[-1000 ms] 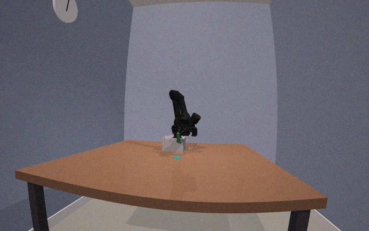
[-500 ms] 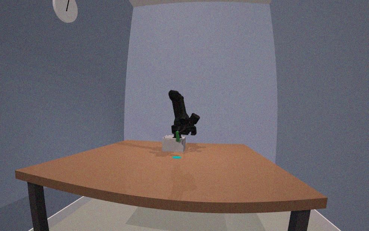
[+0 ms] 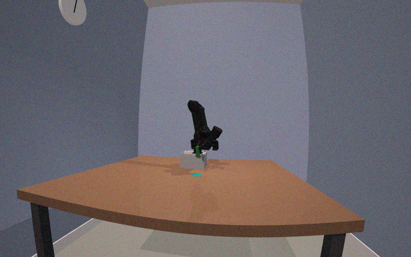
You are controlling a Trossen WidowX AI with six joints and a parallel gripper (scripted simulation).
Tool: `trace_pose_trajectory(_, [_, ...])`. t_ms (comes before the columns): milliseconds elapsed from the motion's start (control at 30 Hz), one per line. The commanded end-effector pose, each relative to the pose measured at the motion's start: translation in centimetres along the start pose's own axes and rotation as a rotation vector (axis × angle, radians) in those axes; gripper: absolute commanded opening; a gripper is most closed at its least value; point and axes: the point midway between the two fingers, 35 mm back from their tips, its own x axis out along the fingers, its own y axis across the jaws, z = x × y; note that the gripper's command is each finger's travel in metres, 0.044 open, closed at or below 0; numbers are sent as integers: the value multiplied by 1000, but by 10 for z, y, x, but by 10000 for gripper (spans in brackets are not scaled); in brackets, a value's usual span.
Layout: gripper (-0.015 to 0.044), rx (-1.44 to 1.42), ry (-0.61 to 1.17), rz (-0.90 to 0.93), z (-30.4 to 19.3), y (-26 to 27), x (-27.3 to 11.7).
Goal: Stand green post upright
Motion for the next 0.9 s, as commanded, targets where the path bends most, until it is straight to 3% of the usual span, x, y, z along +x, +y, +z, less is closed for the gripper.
trace_pose_trajectory(0, [23,6,-4,-4,0,-1,0])
trace_pose_trajectory(867, [23,12,-3,-23,-22,9,7])
